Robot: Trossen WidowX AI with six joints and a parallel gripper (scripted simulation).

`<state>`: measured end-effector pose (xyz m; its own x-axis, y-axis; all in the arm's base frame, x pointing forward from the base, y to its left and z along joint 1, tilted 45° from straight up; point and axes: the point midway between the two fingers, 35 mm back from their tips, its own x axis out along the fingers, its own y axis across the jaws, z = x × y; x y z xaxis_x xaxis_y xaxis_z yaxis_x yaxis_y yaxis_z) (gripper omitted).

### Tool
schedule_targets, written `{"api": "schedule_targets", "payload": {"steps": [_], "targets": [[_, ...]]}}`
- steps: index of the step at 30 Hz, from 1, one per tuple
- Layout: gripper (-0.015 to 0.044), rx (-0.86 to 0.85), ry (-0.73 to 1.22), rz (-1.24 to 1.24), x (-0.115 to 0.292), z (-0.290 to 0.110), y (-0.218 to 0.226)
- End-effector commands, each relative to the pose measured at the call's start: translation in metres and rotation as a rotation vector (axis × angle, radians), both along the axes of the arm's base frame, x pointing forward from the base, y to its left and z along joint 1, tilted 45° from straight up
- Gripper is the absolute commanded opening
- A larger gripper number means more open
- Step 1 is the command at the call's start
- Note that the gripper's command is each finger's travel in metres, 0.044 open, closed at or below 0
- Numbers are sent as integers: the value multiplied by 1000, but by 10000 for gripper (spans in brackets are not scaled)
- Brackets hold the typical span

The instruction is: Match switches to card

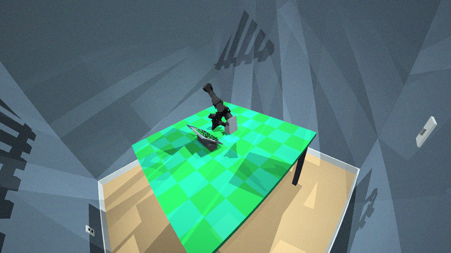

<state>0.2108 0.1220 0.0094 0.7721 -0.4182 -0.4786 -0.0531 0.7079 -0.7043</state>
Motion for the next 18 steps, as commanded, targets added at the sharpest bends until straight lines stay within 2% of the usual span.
{"api": "schedule_targets", "payload": {"steps": [1,12,18], "targets": [[0,12,-12,-1,0,7,4],[0,14,0,-3,8,66,-49],[0,5,-12,-1,4,83,-75]]}}
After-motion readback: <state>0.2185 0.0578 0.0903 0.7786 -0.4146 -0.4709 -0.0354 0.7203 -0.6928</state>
